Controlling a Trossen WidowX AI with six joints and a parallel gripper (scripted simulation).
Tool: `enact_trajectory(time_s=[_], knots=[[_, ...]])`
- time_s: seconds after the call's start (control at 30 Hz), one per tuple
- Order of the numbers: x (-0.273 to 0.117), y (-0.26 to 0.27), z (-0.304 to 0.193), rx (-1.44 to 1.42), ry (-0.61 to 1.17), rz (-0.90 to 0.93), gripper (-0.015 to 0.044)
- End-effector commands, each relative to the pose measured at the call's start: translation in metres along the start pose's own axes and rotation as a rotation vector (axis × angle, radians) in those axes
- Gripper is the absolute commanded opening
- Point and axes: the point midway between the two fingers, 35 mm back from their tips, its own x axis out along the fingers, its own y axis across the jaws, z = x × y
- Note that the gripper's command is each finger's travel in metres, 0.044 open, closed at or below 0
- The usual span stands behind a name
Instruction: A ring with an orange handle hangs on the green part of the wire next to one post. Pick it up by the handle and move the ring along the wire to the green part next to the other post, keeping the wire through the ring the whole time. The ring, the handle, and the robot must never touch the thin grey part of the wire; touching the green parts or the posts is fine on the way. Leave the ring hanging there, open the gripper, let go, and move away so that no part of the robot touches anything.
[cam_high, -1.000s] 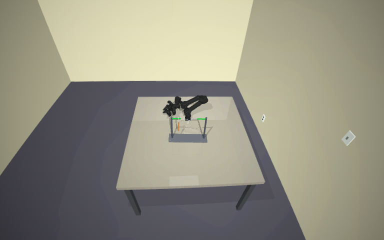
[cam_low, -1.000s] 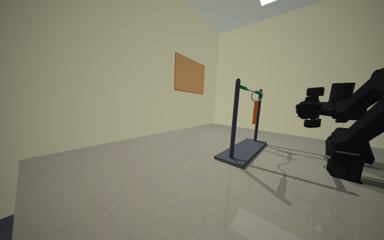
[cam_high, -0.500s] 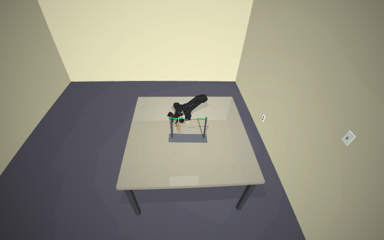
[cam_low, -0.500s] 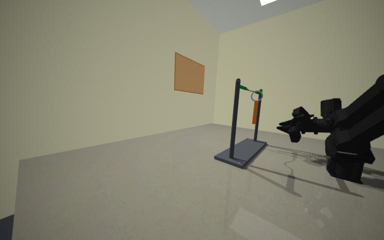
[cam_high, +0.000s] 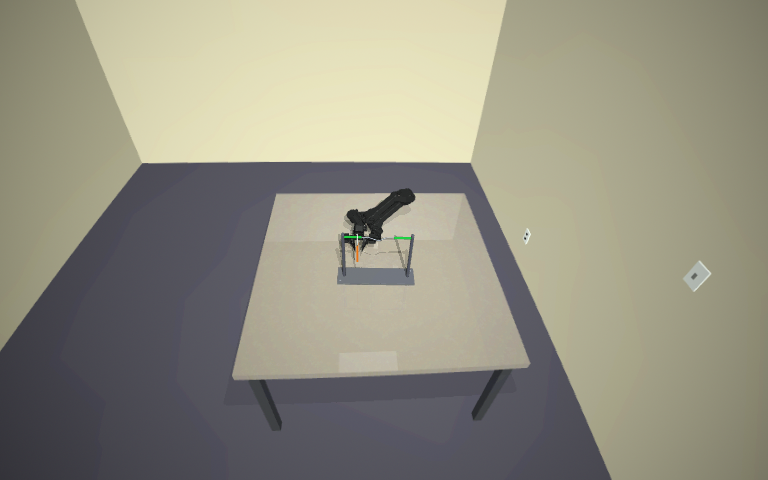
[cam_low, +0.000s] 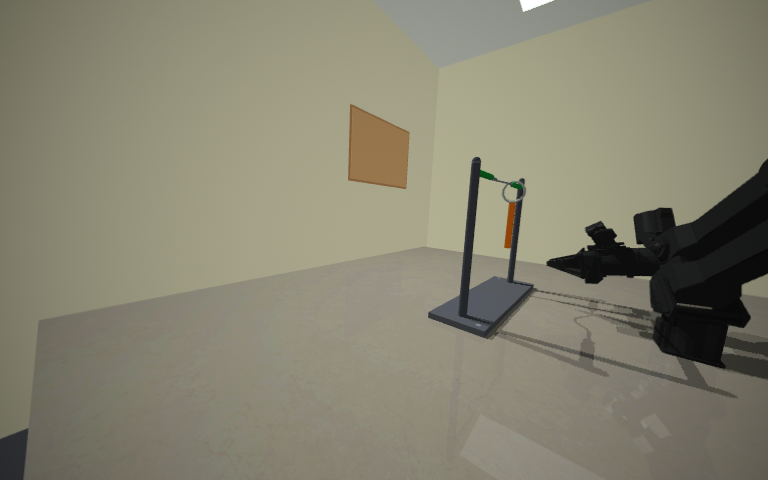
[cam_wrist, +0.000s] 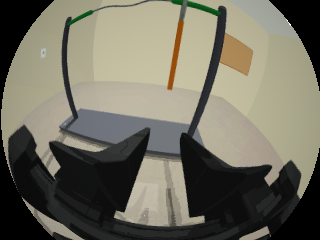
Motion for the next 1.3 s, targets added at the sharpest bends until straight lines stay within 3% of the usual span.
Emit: enact_trajectory(time_s=[0.0,0.4,1.27], knots=[[0.006,-0.002,0.008,0.0,0.007,0.003,0.016],[0.041,-0.005,0.049,-0.003,-0.015,0.005,0.016],[0.071,-0.008,0.053,-0.005,-0.013,0.005,0.016]])
